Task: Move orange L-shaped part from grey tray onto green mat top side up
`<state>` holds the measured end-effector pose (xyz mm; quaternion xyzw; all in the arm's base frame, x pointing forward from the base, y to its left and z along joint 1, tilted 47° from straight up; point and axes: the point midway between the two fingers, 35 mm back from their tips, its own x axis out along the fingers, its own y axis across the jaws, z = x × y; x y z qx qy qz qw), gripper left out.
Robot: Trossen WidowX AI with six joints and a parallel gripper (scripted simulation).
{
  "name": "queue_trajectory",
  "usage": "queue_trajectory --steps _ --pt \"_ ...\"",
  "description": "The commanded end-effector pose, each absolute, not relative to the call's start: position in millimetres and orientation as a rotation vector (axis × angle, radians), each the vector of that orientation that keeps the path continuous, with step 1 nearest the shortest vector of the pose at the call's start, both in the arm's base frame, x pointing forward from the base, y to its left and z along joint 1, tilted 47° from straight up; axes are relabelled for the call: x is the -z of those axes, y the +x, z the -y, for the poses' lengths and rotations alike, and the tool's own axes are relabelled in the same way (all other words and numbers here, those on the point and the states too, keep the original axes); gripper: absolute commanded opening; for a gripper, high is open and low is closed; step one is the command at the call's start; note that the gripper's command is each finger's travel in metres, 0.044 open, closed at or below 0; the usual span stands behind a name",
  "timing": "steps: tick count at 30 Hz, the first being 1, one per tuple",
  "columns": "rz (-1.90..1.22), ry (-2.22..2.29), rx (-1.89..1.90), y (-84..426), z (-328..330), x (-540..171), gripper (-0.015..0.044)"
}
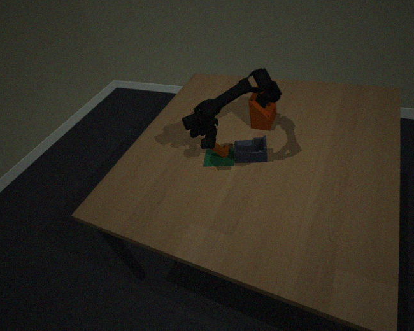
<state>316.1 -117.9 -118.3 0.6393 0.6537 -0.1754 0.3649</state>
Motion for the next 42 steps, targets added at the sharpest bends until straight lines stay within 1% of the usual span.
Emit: queue_trajectory --steps 1,8,18,23,27,42 --pt "-1.679 1.652 0.452 316.8 117.1 118.4 0.0000" --pt "-1.682 1.644 0.451 316.1 117.7 118.4 0.0000" --pt "-1.681 1.644 0.452 316.3 119.9 116.6 0.0263" --pt "-1.679 1.646 0.457 314.3 156.6 82.9 0.0394" --pt "-1.679 1.649 0.457 309.0 179.7 57.7 0.0400" --pt "-1.649 1.659 0.463 311.8 181.0 59.7 0.0400"
